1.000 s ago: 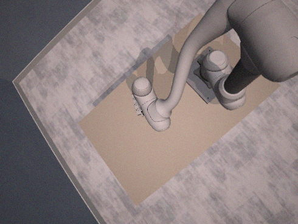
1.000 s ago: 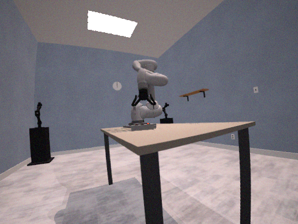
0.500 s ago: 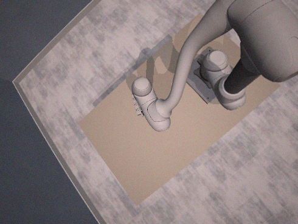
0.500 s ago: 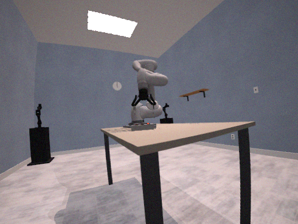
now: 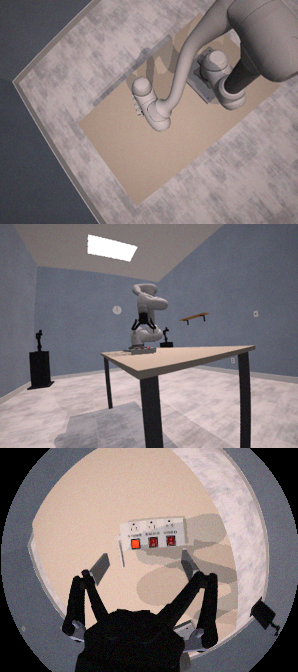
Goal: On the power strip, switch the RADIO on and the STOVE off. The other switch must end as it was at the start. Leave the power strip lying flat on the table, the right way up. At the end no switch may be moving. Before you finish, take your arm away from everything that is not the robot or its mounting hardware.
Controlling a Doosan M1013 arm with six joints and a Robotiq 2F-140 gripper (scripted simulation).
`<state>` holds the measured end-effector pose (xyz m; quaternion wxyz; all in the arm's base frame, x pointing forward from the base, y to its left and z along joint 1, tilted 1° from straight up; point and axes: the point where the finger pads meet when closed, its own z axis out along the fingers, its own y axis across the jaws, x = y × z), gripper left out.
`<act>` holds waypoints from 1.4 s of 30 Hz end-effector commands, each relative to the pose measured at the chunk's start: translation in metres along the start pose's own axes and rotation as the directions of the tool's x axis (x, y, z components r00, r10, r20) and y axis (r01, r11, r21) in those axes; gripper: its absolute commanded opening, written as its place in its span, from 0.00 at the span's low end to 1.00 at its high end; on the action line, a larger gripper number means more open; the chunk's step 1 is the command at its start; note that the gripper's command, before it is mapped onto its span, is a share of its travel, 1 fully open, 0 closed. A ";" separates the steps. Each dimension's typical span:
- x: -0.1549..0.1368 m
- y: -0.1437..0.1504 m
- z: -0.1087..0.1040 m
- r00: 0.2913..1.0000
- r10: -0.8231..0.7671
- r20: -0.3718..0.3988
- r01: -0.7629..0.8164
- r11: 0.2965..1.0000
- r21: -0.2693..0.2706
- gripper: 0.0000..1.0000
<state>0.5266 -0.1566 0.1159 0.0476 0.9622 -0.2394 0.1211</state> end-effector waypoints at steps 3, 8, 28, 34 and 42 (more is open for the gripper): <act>0.004 0.002 -0.004 0.998 -0.059 0.033 0.059 0.998 0.000 1.00; 0.016 0.008 -0.020 0.952 -0.269 0.144 0.265 0.963 0.043 1.00; 0.027 0.010 -0.039 0.863 -0.457 0.216 0.437 0.889 0.137 1.00; 0.026 0.010 -0.038 0.858 -0.466 0.215 0.445 0.884 0.139 1.00; 0.020 -0.008 -0.015 0.560 -0.818 0.129 0.789 0.574 0.220 1.00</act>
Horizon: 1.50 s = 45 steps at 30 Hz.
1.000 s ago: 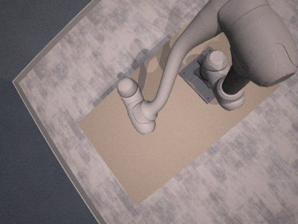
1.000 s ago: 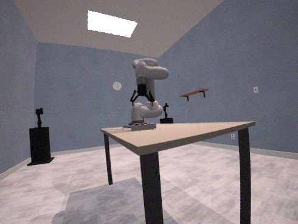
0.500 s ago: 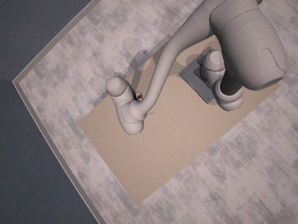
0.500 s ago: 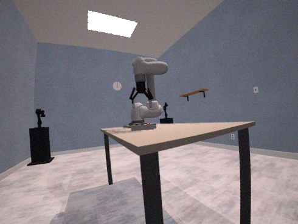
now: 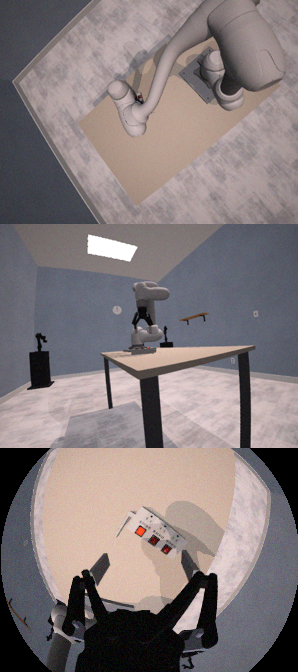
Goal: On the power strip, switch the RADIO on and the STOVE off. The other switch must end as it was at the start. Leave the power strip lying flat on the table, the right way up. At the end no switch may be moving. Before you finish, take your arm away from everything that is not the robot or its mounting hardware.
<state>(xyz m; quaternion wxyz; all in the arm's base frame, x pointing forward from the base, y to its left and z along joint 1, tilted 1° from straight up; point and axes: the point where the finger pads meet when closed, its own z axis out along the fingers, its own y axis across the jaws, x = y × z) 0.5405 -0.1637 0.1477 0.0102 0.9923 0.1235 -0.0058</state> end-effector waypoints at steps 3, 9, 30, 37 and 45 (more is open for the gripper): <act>0.011 -0.014 0.026 0.921 -0.390 -0.005 0.390 0.921 0.001 1.00; 0.016 -0.021 0.037 0.740 -0.673 -0.004 0.673 0.740 -0.002 1.00; 0.016 -0.021 0.038 0.632 -0.775 -0.013 0.775 0.632 0.000 0.00; 0.016 -0.021 0.038 0.632 -0.775 -0.013 0.775 0.632 0.000 0.00; 0.016 -0.021 0.038 0.632 -0.775 -0.013 0.775 0.632 0.000 0.00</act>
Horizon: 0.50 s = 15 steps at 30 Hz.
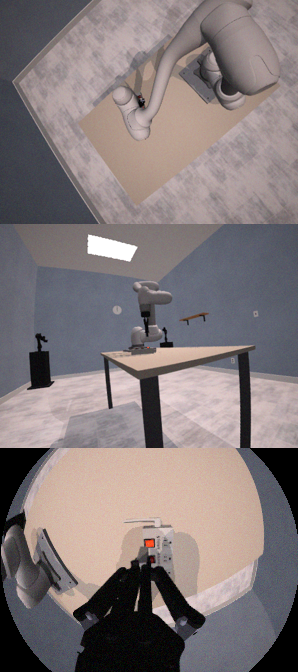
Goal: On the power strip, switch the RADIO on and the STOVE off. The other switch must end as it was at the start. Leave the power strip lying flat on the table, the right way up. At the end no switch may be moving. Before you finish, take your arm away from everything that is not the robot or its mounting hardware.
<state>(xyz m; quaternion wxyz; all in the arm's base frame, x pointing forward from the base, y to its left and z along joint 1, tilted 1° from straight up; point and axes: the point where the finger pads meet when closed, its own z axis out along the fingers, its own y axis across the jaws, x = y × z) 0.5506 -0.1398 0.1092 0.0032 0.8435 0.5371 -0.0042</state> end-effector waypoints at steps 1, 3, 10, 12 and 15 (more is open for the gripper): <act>0.000 0.000 0.000 1.000 0.000 0.000 0.000 1.000 0.000 0.00; 0.000 0.000 0.000 1.000 0.000 0.000 0.000 1.000 0.000 0.00; 0.000 0.000 0.001 1.000 0.000 0.000 0.000 1.000 0.000 0.00; 0.000 0.000 0.002 1.000 0.000 0.000 0.000 1.000 0.000 0.00; 0.000 0.000 0.003 1.000 0.000 0.000 0.000 1.000 0.000 0.00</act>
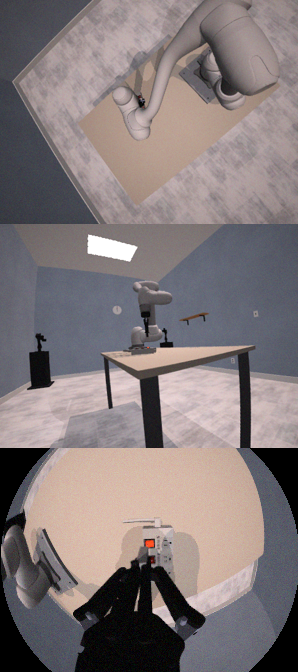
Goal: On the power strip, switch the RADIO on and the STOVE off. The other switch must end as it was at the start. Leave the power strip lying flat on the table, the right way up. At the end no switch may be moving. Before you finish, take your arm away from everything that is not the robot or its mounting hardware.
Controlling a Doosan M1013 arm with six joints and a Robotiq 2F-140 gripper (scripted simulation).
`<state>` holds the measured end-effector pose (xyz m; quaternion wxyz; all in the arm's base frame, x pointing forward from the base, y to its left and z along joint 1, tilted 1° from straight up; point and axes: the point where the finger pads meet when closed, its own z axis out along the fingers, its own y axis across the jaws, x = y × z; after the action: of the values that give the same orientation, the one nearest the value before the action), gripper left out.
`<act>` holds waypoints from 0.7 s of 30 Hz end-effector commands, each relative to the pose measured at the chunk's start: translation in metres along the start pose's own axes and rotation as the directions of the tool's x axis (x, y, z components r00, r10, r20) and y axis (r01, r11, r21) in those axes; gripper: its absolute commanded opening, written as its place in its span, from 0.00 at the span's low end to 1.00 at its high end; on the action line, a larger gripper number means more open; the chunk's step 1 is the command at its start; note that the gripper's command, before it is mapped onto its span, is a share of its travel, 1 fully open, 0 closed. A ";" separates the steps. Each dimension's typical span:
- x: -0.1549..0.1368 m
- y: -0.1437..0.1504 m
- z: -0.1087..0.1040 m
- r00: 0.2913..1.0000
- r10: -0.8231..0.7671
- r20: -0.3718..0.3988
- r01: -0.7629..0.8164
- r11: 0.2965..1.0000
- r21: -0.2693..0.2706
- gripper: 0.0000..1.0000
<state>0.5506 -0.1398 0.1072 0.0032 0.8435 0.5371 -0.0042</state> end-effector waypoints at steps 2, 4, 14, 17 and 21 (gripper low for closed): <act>0.000 0.000 0.002 1.000 0.000 0.000 0.000 1.000 0.000 0.00; 0.000 0.000 0.004 1.000 0.000 0.000 0.000 1.000 0.000 0.00; 0.000 0.000 0.014 1.000 0.000 0.000 0.000 1.000 0.000 0.00; 0.000 0.000 0.017 1.000 0.000 0.000 0.000 1.000 0.000 0.00; 0.000 0.000 0.022 1.000 0.000 0.000 0.000 1.000 0.000 0.00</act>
<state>0.5504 -0.1402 0.0873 0.0031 0.8435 0.5372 -0.0041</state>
